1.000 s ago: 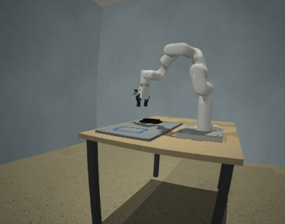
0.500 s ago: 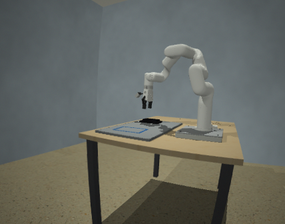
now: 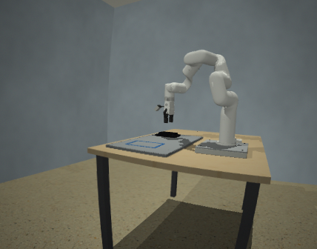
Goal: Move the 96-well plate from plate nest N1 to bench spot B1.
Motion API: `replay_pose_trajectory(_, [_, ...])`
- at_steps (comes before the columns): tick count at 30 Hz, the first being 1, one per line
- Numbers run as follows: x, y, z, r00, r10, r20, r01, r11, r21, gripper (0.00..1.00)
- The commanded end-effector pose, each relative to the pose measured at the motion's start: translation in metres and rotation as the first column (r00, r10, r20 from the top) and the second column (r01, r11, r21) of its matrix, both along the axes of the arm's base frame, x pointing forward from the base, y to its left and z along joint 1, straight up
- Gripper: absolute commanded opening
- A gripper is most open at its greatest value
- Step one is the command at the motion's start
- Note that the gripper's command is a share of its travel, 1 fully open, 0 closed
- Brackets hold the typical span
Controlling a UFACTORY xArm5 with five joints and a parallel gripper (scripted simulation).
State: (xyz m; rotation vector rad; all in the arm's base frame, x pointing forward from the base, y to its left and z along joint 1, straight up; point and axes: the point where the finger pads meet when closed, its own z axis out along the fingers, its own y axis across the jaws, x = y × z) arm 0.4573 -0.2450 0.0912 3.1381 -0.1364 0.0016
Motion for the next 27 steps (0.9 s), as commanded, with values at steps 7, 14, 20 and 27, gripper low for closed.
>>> replay_pose_trajectory(7, [0.001, -0.001, 0.0, 1.0, 0.0, 0.003, 0.0, 1.0, -0.002, 1.0])
replay_pose_trajectory(14, [0.001, -0.001, -0.009, 1.0, 0.0, 0.003, 0.0, 1.0, -0.002, 1.0])
replay_pose_trajectory(20, [0.001, -0.001, -0.019, 1.0, 0.0, 0.003, 0.0, 1.0, -0.002, 1.0])
replay_pose_trajectory(27, [0.001, -0.001, -0.03, 1.0, 0.0, 0.003, 0.0, 1.0, -0.002, 1.0])
